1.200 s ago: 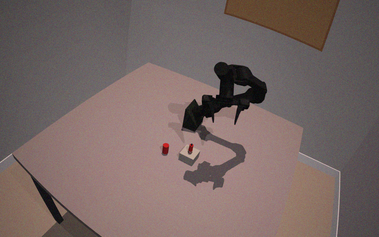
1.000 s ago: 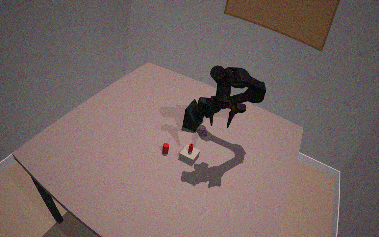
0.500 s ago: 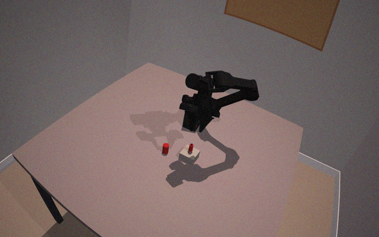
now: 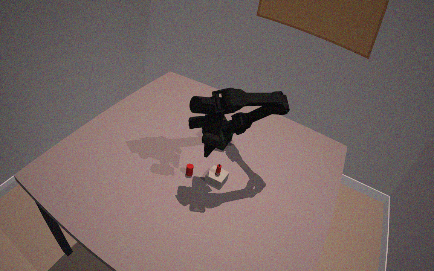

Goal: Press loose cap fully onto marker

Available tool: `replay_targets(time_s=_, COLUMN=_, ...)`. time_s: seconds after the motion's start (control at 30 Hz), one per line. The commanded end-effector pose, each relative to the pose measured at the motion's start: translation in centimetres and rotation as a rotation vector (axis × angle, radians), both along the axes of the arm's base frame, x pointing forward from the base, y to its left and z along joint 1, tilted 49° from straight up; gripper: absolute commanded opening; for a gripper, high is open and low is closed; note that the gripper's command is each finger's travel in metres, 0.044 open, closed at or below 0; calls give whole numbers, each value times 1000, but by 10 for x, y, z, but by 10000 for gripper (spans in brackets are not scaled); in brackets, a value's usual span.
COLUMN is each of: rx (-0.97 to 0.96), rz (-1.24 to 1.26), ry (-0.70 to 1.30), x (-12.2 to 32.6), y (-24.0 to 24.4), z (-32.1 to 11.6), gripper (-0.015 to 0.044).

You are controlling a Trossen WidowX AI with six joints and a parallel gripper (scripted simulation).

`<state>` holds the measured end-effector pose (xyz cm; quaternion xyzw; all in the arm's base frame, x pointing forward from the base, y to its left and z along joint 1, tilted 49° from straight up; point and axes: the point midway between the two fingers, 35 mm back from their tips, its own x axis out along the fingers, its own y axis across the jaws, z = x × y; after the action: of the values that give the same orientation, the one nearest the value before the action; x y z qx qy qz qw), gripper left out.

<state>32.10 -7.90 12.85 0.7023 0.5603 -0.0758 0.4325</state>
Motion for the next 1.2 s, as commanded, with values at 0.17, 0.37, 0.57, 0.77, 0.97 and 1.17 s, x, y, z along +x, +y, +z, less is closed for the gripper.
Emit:
replay_targets(time_s=0.17, rx=-245, rz=872, ry=-547, x=-26, y=6, z=-93, gripper=250)
replay_targets(time_s=0.37, rx=-249, rz=926, ry=-591, x=-27, y=6, z=-98, gripper=250)
replay_targets(time_s=0.57, rx=-249, rz=926, ry=-591, x=-27, y=6, z=-98, gripper=250)
replay_targets(time_s=0.77, rx=-250, rz=926, ry=-591, x=-27, y=19, z=-110, gripper=250)
replay_targets(time_s=0.97, rx=-249, rz=925, ry=-592, x=-27, y=35, z=-125, gripper=250)
replay_targets(time_s=1.17, rx=-248, rz=925, ry=-593, x=-27, y=43, z=-135, gripper=250)
